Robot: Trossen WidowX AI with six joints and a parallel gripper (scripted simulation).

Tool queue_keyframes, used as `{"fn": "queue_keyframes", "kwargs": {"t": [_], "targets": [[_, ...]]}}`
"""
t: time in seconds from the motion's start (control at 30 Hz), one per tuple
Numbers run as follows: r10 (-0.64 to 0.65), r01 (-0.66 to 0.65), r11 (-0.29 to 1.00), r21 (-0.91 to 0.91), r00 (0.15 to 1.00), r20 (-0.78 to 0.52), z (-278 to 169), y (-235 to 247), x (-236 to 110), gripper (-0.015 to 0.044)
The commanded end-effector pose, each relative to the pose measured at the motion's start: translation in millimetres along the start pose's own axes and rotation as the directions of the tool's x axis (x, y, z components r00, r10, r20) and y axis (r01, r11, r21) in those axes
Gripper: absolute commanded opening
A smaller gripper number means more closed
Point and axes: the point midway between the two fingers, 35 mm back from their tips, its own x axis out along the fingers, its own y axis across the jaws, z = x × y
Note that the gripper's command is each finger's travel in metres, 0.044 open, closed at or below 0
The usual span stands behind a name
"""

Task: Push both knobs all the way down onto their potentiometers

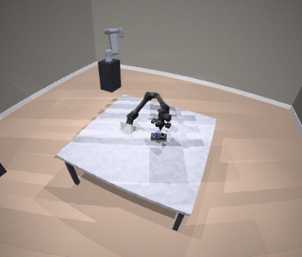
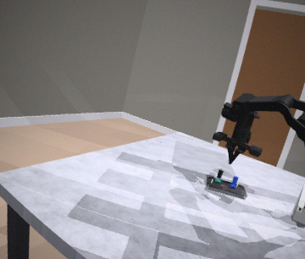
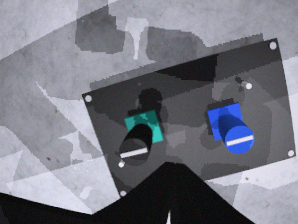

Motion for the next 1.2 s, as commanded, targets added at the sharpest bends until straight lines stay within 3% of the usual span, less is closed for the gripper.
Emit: {"fn": "queue_keyframes", "kwargs": {"t": [0.0,0.5,1.17], "targets": [[0.003,-0.002,0.99,0.141,1.0,-0.002,-1.9,4.4,-2.9,0.0],[-0.009,0.013,0.789,0.614,1.0,-0.009,-4.8,13.0,-6.4,0.0],[-0.025,0.023,0.239,0.971,1.0,-0.017,-8.6,23.3,-10.6,0.0]]}}
